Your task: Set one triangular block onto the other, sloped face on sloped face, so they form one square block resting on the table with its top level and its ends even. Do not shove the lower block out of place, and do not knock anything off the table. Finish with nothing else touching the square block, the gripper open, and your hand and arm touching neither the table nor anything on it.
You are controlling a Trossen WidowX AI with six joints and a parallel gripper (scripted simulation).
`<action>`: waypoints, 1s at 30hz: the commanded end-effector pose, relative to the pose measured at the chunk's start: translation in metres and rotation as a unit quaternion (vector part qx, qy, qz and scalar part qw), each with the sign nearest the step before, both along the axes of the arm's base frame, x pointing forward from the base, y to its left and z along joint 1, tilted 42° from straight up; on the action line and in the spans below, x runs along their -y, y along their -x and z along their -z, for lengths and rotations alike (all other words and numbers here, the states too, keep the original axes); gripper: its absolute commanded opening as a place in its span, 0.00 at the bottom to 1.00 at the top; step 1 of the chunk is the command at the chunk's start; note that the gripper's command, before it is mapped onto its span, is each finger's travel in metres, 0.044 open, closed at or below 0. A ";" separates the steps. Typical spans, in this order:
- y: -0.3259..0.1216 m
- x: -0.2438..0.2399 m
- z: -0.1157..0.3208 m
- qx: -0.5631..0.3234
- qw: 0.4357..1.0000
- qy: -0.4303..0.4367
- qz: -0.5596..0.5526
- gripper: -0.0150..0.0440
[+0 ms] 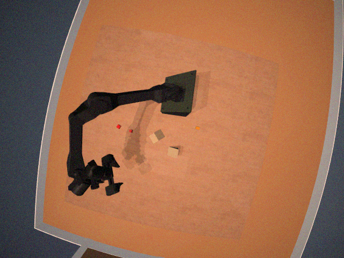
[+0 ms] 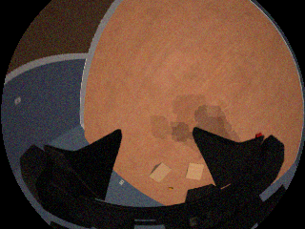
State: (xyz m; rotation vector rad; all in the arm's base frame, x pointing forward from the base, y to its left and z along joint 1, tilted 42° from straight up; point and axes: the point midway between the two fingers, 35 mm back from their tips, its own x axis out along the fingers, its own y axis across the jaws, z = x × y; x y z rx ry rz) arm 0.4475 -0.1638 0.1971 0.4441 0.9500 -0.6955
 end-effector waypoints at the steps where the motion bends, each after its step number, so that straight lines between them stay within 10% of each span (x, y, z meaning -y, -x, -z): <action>1: 0.047 0.000 0.053 -0.128 0.989 -0.050 0.053 1.00; 10: 0.150 -0.015 0.106 -0.373 0.906 -0.126 0.154 1.00; 30: 0.171 -0.009 0.159 -0.378 0.904 -0.127 0.156 1.00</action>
